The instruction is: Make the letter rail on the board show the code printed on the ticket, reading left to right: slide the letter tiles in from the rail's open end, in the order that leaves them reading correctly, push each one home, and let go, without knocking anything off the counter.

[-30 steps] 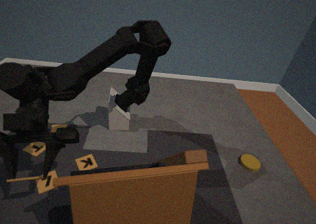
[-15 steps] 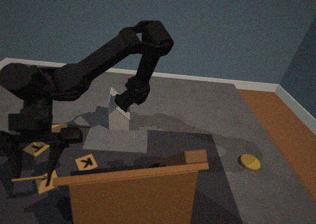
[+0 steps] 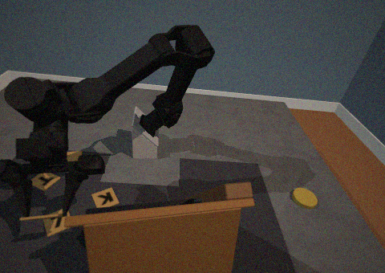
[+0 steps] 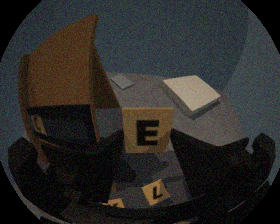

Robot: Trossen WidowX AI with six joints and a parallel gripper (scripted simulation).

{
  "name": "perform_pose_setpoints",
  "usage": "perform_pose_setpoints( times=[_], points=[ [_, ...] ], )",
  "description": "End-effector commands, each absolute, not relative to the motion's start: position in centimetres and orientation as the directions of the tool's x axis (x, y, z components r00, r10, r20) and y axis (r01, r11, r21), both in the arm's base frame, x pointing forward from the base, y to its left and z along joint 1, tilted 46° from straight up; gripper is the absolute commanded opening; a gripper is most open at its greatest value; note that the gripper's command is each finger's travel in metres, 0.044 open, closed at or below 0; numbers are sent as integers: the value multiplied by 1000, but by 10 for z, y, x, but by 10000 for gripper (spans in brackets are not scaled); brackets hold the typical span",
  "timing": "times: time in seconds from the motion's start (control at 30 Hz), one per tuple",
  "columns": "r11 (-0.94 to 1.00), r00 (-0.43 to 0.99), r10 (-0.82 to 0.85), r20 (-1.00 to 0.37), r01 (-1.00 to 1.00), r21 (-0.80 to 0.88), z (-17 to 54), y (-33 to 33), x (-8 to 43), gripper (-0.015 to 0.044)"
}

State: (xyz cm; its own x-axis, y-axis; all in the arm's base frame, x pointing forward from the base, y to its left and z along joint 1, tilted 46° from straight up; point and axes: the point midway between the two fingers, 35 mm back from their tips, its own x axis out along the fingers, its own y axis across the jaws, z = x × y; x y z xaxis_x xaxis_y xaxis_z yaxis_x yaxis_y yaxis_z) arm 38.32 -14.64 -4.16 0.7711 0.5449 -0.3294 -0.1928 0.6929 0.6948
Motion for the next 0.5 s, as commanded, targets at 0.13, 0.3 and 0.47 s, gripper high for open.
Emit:
perform_pose_setpoints(
  times=[0.13,0.3,0.47],
  points=[
    [692,771,543,-334,-185,698,-40,-143,381,0],
    [692,771,543,-334,-185,698,-38,-141,380,0],
    [691,771,543,-334,-185,698,-37,-139,380,0]
  ],
)
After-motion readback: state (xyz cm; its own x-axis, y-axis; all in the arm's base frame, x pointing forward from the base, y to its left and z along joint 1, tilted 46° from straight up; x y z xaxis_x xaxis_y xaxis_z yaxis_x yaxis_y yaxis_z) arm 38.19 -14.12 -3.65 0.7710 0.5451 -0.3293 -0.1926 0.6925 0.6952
